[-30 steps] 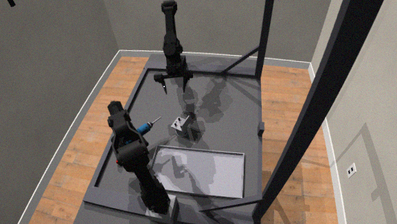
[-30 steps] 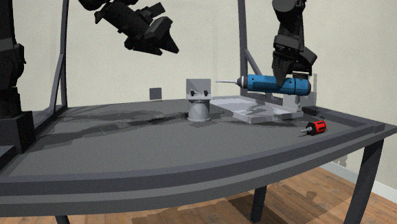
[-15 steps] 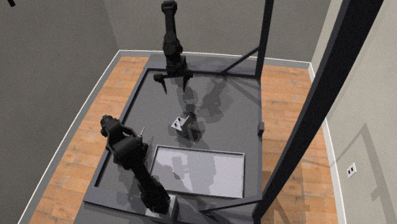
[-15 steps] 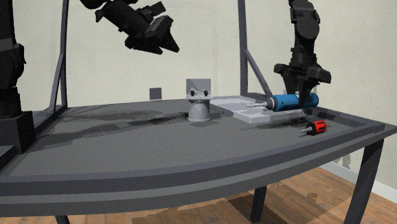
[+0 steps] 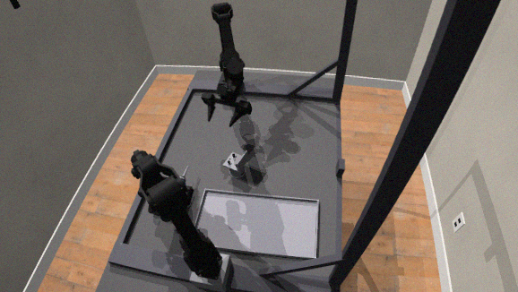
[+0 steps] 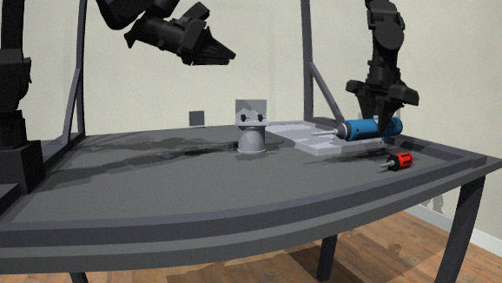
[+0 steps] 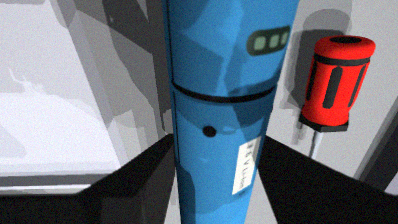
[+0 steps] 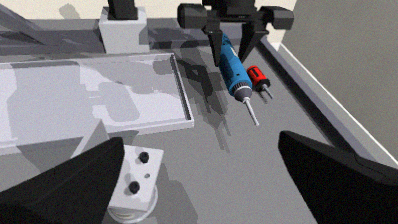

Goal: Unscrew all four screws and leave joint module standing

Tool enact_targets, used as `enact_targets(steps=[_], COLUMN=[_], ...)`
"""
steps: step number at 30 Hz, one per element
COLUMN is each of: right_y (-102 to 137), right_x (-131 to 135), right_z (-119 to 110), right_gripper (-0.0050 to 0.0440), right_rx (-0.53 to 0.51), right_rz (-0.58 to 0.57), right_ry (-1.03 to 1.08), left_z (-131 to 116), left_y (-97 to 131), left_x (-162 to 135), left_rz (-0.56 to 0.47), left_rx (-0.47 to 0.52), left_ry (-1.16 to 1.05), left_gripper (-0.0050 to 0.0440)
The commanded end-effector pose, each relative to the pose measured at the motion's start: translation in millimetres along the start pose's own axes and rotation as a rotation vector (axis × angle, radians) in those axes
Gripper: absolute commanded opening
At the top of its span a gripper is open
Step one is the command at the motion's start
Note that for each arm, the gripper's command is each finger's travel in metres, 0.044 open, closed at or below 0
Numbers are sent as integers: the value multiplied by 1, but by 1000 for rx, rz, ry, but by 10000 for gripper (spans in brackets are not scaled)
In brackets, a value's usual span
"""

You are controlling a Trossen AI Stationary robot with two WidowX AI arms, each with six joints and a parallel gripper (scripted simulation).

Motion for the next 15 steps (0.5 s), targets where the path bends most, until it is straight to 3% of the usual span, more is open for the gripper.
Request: enact_targets(steps=[1, 7, 15], right_y=[1, 4, 7], right_x=[5, 5, 6], right_z=[6, 2, 9], right_gripper=[400, 400, 400], right_rx=[-107, -187, -223], right_rz=[-84, -169, -185], right_ry=[-66, -130, -160], left_z=[-5, -5, -5], left_y=[8, 8, 8], left_x=[-4, -4, -4], left_rz=[-26, -26, -28], left_rx=[24, 24, 21], left_ry=[0, 0, -5], left_gripper=[161, 161, 161])
Point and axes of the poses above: on each arm, the point midway between the two fingers, 35 mm back from their tips, its own y axis back along the fingers, its own x axis across the jaws, z = x × y, the point moved 4 cm from there along y, back along the fingers, and after that the axes turned 12 degrees about -y, right-handed, at the moved point
